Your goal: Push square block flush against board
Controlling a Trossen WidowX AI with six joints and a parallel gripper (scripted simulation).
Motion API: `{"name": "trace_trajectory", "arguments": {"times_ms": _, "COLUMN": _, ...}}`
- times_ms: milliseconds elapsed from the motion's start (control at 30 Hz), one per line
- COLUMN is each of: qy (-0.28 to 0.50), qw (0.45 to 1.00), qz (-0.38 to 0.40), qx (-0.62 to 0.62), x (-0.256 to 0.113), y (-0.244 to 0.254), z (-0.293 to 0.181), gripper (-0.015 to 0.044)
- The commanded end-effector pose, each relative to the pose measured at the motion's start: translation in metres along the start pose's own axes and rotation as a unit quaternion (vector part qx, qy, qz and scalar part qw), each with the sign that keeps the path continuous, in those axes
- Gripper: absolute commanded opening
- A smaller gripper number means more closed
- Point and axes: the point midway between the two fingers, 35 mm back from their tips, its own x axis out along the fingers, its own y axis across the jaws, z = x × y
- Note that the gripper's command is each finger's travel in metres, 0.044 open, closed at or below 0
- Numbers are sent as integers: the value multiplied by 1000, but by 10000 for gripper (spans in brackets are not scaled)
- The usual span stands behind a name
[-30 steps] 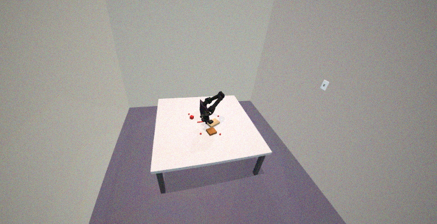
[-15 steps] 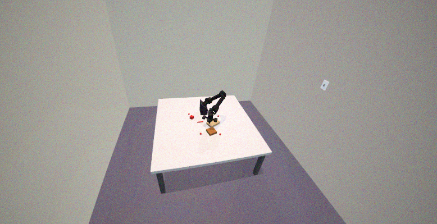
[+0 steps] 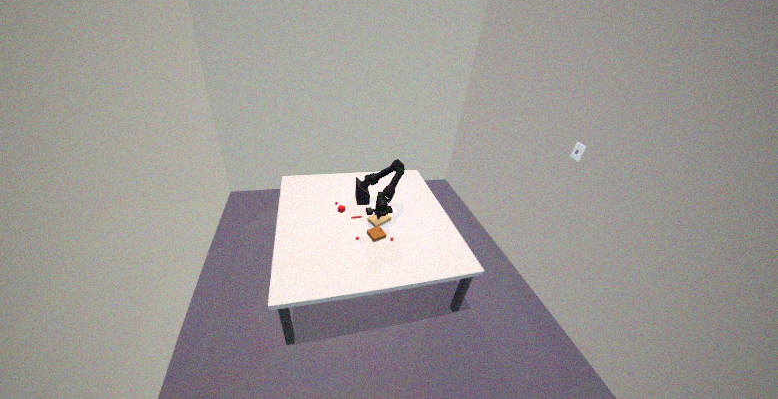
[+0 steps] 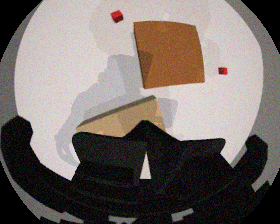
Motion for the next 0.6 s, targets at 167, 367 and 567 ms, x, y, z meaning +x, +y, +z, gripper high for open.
{"name": "trace_trajectory", "arguments": {"times_ms": 167, "qy": -1, "qw": 988, "qz": -5, "qx": -156, "x": -1, "y": 23, "z": -5, "gripper": 0}}
{"name": "trace_trajectory", "arguments": {"times_ms": 367, "qy": -1, "qw": 966, "qz": -5, "qx": -258, "x": -1, "y": 39, "z": -10, "gripper": 0}}
{"name": "trace_trajectory", "arguments": {"times_ms": 567, "qy": -2, "qw": 936, "qz": -4, "qx": -353, "x": -2, "y": 55, "z": -16, "gripper": 0}}
